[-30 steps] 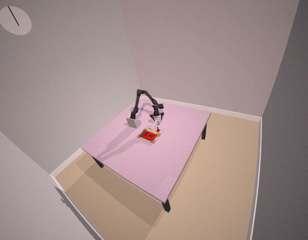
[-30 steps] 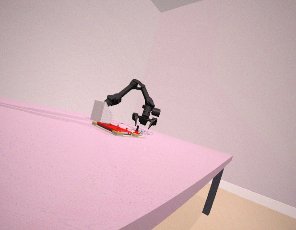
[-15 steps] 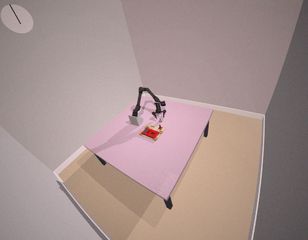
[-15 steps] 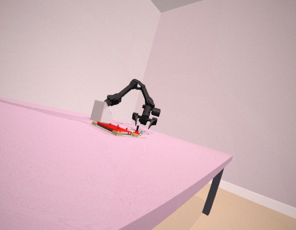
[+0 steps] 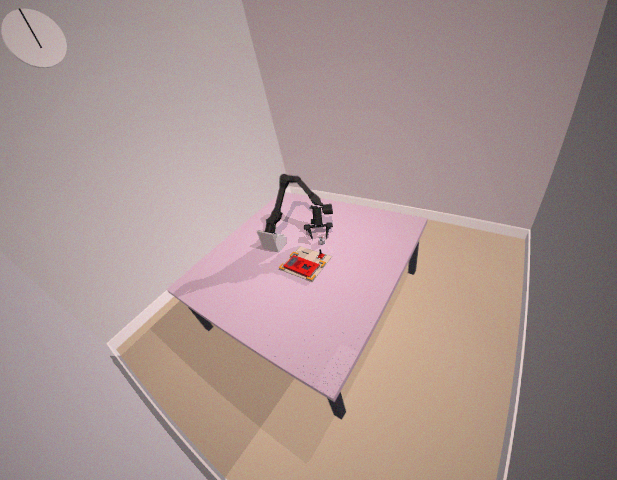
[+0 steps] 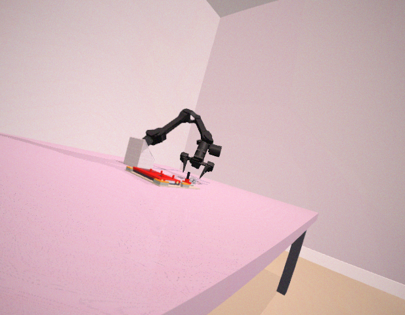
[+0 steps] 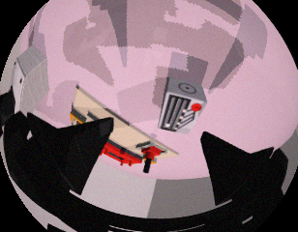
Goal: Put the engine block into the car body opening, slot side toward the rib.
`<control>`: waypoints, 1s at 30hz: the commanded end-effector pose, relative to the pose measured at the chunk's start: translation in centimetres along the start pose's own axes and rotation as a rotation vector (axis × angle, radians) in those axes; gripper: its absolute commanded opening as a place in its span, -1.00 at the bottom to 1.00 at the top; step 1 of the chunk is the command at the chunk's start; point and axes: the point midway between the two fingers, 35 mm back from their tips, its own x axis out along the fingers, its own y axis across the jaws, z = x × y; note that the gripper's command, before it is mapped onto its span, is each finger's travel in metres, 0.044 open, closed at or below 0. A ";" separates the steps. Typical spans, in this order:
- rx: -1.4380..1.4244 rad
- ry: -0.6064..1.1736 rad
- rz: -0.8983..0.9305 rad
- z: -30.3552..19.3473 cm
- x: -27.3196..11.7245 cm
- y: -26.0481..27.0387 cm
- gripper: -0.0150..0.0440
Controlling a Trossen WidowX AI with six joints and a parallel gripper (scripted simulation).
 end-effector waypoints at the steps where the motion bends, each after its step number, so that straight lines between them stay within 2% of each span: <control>1: -0.011 -0.123 0.010 -0.4 0.0 -0.1 1.00; 14: -0.005 -0.500 -0.098 -2.3 -1.7 -0.7 1.00; 22: -0.005 -0.505 -0.102 -1.9 -2.0 -0.9 1.00; 30: -0.004 -0.506 -0.102 -1.1 -0.6 -1.0 1.00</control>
